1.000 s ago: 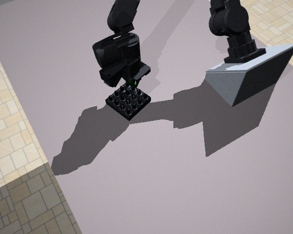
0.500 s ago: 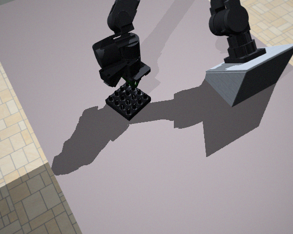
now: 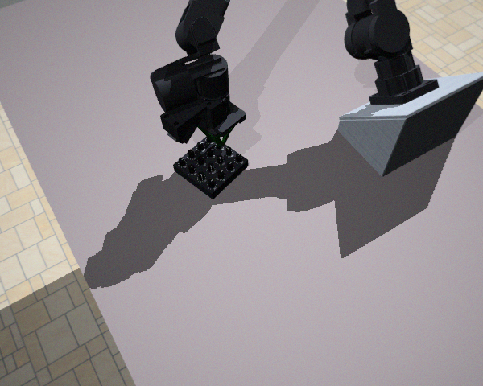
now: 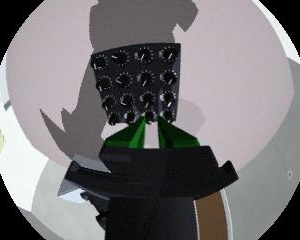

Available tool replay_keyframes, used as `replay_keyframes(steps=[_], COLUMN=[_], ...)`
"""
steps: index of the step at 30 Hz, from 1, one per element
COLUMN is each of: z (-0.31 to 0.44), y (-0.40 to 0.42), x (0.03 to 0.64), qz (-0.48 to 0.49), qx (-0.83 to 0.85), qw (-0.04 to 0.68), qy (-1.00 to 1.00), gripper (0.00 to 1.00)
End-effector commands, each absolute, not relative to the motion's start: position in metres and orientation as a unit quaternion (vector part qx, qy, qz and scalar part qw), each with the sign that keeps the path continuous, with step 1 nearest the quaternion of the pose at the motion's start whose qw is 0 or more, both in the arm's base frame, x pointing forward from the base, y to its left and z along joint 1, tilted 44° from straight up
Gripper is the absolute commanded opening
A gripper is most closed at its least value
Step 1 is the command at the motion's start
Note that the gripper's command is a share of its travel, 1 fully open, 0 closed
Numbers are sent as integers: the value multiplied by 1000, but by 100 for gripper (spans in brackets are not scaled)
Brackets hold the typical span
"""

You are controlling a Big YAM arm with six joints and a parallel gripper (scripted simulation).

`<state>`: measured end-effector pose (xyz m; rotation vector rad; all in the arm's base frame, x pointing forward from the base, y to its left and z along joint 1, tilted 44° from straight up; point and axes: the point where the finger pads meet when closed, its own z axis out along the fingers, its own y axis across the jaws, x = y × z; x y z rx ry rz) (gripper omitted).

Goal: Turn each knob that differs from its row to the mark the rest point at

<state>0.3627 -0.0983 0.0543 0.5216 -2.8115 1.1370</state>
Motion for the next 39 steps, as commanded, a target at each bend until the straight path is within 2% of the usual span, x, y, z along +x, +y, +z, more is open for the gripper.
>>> replay_keyframes(steps=[1,39], z=[58,99], y=[-93,-65], x=[378,376], qz=[374,372], qx=[166,162], qw=[13,4], qy=[-913,-914], gripper=[18,18])
